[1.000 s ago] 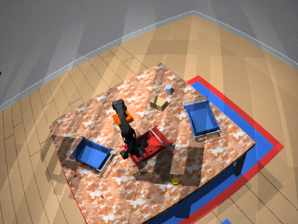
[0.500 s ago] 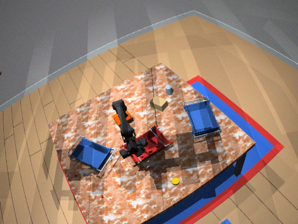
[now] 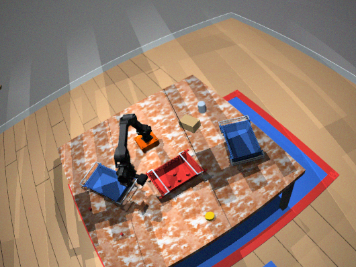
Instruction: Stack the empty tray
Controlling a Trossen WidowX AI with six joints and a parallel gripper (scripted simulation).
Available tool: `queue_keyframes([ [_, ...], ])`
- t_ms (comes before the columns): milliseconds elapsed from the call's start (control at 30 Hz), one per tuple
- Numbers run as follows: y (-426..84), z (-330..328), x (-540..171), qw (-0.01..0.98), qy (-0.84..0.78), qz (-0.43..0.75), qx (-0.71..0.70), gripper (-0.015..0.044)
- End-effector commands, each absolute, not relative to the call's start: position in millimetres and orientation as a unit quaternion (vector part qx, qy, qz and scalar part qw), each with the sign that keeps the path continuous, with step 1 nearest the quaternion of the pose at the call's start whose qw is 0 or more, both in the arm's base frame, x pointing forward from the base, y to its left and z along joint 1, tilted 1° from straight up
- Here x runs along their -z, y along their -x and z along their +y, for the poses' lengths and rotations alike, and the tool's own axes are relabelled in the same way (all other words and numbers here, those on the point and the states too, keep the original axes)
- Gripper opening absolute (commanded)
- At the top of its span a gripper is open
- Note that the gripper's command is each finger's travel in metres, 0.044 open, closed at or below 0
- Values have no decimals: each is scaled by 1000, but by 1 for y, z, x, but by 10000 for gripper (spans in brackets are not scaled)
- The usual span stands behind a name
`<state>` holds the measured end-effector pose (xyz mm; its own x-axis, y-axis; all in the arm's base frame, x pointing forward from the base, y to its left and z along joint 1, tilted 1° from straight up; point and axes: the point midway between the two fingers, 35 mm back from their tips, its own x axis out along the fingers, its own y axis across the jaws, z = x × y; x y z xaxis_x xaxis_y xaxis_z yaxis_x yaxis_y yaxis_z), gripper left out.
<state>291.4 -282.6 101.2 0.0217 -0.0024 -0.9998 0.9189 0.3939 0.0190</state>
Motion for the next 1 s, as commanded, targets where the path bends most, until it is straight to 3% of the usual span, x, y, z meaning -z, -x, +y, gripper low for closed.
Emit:
queue_keyframes([
  [0,-227,-310,-103,489,-521,472,517,440],
  [467,-79,-321,-93,150,-694,134,691,440],
  [967,-77,-322,-85,145,-696,128,692,440],
])
